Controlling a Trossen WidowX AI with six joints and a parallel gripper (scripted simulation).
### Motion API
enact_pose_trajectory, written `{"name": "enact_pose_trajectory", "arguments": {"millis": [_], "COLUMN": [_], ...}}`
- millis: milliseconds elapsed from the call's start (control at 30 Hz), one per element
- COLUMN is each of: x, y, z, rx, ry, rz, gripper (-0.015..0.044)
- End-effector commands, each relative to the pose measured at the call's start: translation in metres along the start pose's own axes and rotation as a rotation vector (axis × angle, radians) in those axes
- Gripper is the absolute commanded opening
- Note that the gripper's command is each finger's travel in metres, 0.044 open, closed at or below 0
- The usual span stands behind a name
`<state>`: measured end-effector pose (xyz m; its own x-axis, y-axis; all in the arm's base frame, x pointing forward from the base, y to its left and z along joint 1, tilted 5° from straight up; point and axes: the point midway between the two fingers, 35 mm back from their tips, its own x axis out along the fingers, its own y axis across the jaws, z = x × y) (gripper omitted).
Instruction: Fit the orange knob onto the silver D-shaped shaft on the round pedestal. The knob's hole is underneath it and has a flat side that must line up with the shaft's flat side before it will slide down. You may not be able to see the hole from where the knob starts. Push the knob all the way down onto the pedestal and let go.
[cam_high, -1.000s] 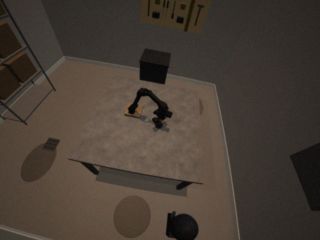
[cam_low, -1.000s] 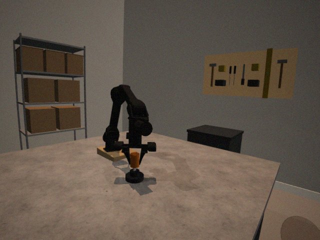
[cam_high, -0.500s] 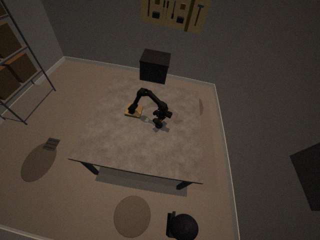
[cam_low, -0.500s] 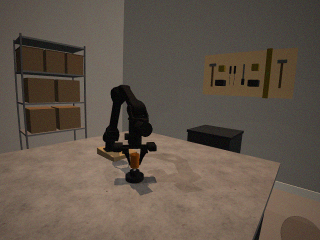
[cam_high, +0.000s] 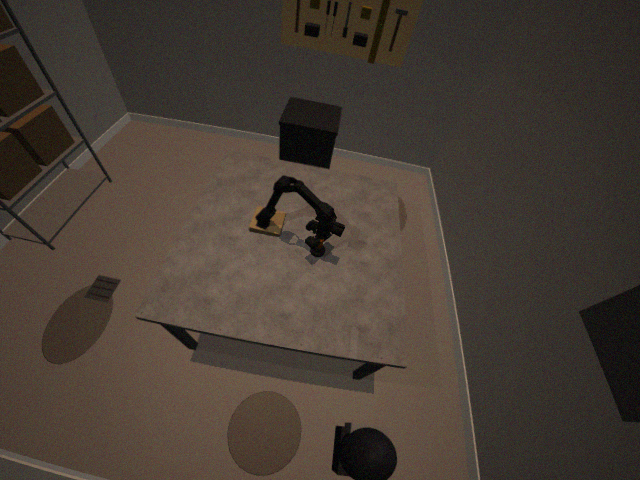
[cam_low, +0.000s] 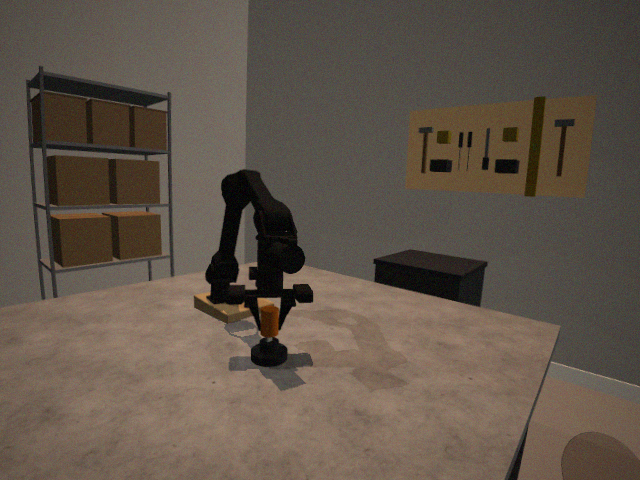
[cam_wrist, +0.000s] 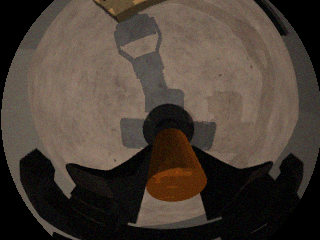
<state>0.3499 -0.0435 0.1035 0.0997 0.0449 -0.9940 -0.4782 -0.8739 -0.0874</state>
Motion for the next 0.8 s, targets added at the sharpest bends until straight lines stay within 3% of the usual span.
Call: {"name": "enact_pose_trajectory", "arguments": {"millis": [0, 767], "x": [0.0007, -0.0009], "y": [-0.0006, -0.0006], "z": [-0.0008, 0.0002], "rx": [-0.004, -0.214], "ry": [0.002, 0.002], "rz": [-0.003, -0.003], "gripper": [0.0000, 0.0000]}}
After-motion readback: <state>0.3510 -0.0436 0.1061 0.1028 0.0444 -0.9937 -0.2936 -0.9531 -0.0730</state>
